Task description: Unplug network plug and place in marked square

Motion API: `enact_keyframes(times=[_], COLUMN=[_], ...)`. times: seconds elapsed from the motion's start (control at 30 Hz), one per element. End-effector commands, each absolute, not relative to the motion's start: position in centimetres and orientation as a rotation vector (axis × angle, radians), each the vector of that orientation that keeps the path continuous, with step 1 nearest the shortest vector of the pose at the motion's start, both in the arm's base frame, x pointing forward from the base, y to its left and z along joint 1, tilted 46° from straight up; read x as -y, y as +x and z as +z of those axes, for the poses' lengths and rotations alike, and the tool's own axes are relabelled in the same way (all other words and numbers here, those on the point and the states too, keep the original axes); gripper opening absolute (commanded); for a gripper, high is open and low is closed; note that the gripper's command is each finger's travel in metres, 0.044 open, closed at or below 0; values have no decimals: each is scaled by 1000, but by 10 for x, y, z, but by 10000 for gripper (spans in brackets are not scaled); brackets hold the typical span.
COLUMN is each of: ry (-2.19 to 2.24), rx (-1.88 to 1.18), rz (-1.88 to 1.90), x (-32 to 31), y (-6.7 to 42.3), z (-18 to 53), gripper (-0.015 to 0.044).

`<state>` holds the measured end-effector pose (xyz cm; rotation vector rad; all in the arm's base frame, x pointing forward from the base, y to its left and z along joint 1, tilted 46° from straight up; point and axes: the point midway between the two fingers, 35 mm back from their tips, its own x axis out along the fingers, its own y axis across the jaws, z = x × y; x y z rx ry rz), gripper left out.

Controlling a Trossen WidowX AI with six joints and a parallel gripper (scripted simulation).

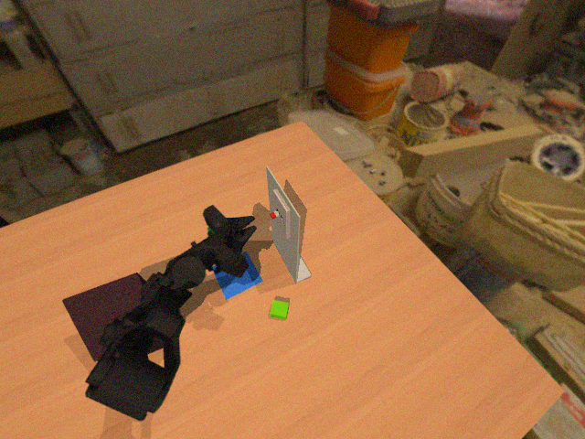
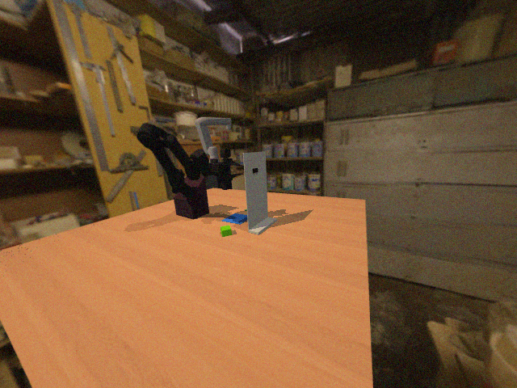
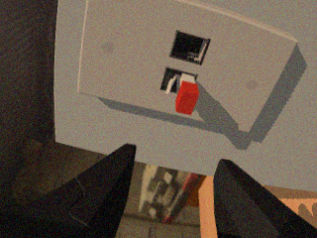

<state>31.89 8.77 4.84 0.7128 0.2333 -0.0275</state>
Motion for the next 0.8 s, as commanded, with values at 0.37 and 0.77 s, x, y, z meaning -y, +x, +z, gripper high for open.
enact_keyframes(times=[0.37,0.77], ry=[750,769], rx=[-231,-223], rz=[-28,-18], x=[-87,-84], y=[331,351], z=[44,43], gripper=[156,156])
